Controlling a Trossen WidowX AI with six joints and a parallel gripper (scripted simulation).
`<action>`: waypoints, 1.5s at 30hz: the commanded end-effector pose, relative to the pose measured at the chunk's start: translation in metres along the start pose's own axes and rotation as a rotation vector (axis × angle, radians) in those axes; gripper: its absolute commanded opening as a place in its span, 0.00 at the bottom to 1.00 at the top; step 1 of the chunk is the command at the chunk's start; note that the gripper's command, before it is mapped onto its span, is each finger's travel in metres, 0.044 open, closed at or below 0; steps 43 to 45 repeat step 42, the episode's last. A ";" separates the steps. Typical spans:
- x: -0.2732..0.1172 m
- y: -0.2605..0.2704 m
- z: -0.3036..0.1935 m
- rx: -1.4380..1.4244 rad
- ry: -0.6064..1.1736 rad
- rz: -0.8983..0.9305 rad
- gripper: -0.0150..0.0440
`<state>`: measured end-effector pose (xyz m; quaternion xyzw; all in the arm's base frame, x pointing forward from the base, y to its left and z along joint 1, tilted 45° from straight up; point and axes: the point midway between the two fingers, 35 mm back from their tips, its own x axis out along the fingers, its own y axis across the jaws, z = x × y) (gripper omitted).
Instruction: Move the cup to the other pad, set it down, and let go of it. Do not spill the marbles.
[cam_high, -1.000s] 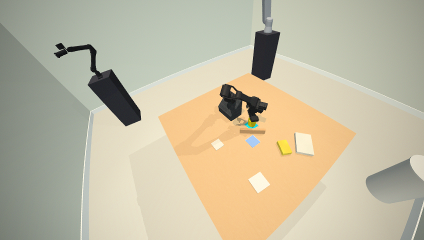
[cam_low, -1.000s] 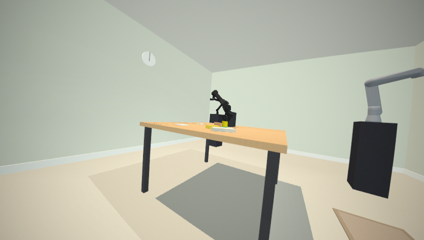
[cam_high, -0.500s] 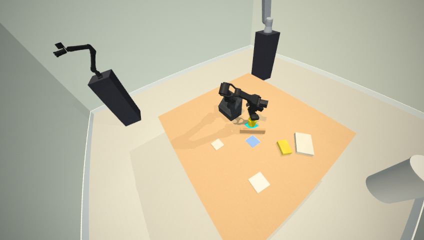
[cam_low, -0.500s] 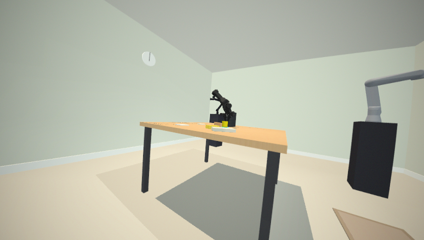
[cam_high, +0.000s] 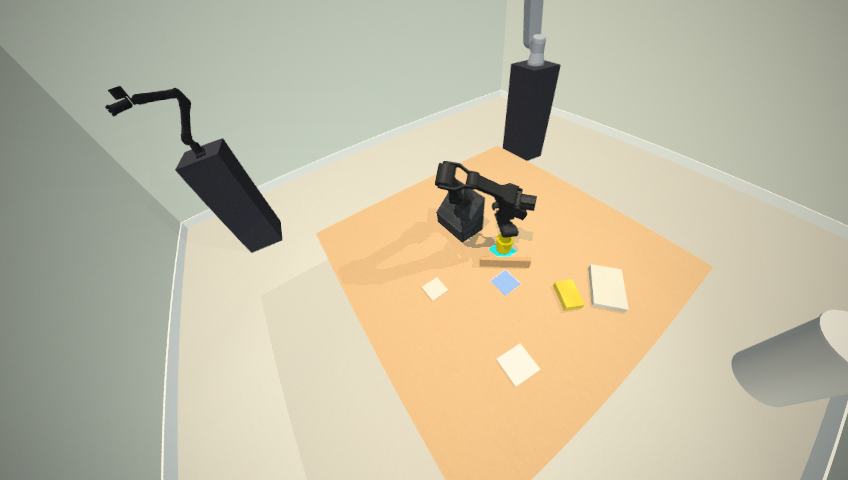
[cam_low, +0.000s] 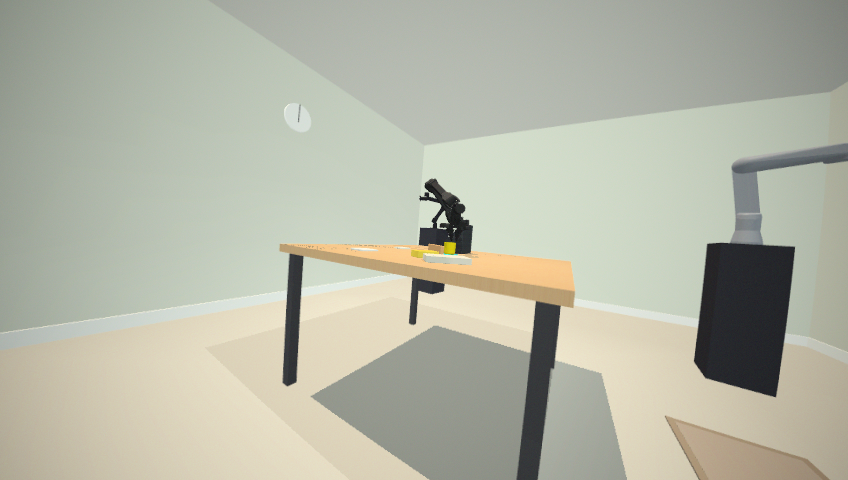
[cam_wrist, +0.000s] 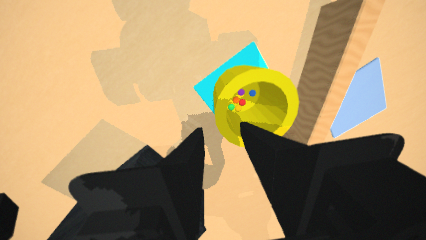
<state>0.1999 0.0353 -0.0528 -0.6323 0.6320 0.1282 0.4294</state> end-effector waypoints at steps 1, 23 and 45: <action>-0.008 -0.001 0.001 0.009 -0.011 -0.004 0.50; -0.030 0.001 0.000 0.003 -0.008 -0.002 1.00; -0.068 0.008 -0.009 -0.001 -0.001 -0.001 1.00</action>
